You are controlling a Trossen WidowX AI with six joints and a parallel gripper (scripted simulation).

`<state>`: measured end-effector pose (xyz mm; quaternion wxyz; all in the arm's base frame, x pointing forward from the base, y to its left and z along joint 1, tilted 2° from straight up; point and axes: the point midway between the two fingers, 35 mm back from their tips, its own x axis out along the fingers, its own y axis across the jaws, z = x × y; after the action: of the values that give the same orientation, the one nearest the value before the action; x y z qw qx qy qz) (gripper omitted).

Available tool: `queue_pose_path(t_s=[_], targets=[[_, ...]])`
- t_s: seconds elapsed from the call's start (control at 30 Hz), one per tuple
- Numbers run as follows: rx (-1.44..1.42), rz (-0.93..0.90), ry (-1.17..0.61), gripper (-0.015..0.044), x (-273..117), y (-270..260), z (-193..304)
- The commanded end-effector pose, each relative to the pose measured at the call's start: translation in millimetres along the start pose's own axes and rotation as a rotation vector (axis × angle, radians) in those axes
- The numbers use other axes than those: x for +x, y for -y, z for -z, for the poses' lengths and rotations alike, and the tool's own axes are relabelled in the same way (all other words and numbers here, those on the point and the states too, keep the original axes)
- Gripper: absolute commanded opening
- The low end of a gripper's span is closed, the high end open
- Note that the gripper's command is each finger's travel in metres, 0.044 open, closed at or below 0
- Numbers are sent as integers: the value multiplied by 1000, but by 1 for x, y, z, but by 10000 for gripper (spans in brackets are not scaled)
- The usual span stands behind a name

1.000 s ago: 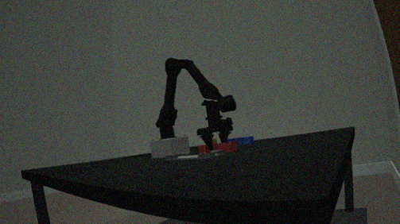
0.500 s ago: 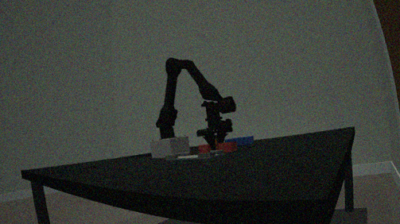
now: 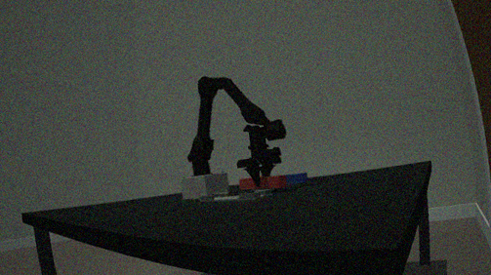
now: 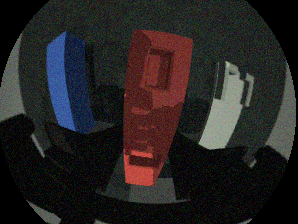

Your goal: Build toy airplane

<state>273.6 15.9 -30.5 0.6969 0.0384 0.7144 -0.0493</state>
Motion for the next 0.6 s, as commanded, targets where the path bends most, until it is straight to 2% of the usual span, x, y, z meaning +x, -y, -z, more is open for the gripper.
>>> queue_pose_path(t_s=[0.0, 0.57], targets=[[-2, -1, 17, 0, -14, -1, -6], [-2, -1, 18, 0, -66, -1, -6]])
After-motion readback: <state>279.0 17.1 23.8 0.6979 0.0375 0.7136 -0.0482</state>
